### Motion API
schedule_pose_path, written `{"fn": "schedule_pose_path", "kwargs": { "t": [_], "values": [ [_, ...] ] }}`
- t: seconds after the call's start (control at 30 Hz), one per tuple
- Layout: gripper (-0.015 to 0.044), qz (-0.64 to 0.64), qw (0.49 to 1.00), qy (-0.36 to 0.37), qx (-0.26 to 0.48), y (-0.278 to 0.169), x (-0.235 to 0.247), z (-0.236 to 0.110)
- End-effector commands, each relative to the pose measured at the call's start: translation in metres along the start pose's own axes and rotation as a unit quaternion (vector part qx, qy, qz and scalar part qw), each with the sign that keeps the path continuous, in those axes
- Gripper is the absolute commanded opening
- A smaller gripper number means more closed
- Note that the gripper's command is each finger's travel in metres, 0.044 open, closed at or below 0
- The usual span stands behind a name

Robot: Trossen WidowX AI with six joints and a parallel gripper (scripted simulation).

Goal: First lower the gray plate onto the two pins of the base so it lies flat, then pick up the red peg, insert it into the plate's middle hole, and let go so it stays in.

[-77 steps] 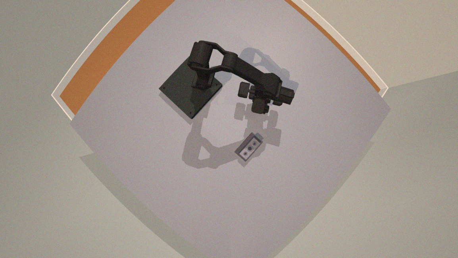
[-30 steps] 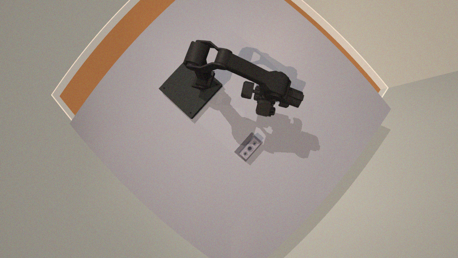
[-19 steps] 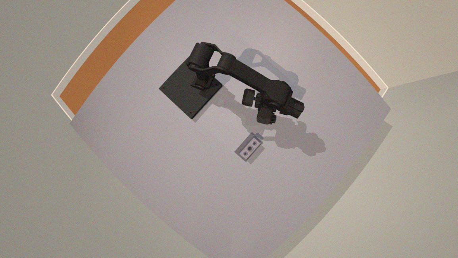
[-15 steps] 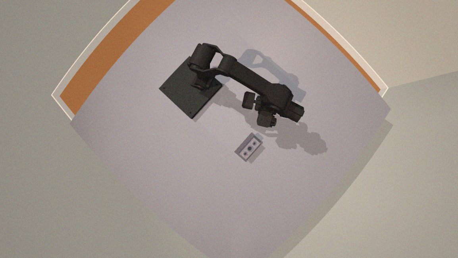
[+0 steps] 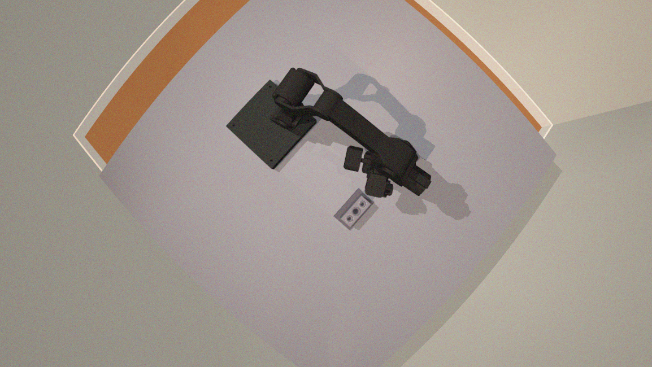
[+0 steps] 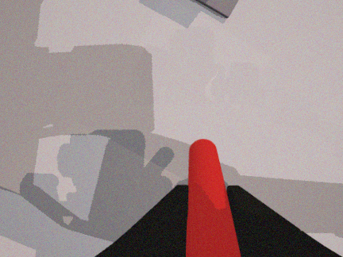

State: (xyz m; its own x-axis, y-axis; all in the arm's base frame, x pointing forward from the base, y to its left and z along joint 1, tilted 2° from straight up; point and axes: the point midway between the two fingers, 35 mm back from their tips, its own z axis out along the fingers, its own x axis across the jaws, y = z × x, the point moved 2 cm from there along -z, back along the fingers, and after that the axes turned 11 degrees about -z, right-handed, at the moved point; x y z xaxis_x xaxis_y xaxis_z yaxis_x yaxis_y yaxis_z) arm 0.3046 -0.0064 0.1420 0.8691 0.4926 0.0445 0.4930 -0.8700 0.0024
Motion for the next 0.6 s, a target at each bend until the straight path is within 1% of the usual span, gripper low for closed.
{"fn": "schedule_pose_path", "kwargs": {
  "t": [0.0,0.57],
  "values": [
    [0.0,-0.001,1.0,-0.002,-0.001,0.014,-0.002,-0.001],
    [0.0,-0.005,1.0,-0.003,-0.004,0.063,-0.014,0.0]
  ]
}}
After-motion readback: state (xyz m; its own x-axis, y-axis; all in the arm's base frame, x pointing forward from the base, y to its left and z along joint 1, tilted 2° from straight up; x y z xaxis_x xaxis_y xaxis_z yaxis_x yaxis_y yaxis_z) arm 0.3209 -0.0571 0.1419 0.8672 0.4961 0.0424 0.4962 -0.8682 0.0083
